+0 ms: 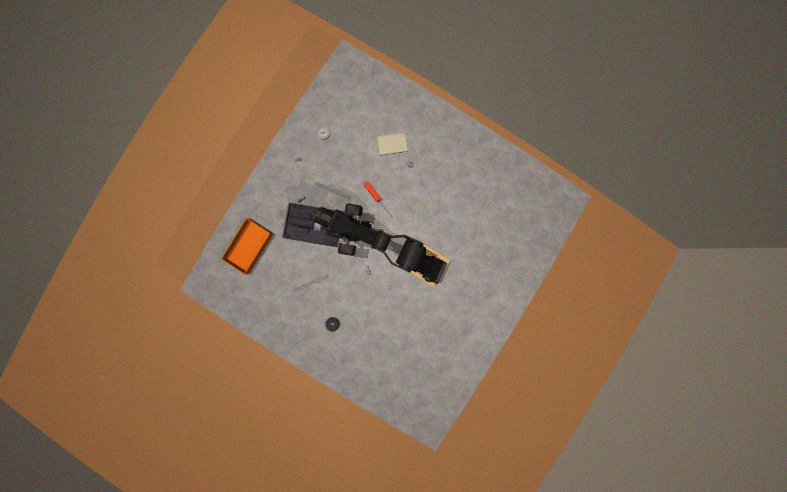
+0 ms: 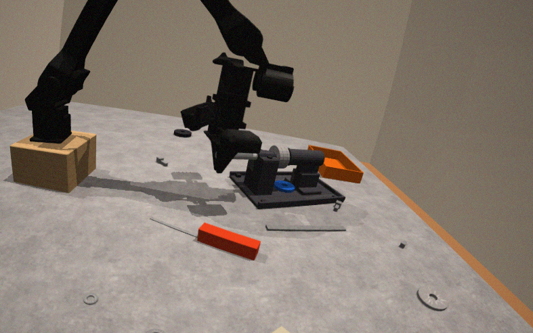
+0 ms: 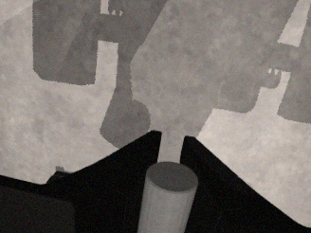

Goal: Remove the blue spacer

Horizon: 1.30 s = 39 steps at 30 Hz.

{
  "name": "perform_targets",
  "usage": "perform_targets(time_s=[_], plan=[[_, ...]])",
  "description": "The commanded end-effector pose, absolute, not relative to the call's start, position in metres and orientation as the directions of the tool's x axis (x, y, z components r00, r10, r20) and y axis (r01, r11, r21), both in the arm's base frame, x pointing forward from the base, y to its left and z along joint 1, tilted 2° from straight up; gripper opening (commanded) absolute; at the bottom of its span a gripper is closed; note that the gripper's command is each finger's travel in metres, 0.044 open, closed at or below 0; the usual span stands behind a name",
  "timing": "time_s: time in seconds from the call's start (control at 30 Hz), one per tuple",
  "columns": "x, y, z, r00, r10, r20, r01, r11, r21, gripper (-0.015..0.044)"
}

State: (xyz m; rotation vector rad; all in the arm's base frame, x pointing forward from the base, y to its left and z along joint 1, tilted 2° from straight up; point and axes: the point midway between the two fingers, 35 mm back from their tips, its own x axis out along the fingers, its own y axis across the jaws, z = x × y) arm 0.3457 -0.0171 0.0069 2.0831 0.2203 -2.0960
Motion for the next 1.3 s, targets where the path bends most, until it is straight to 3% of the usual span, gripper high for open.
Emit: perform_targets(time_s=[0.0,1.27], plan=[[0.350,-0.016,0.009,0.007,-0.019,-1.000,0.229,-0.973,0.020,0.0000],[0.363,-0.013,0.010,0.008,-0.019,-1.000,0.229,-0.973,0.020,0.0000]])
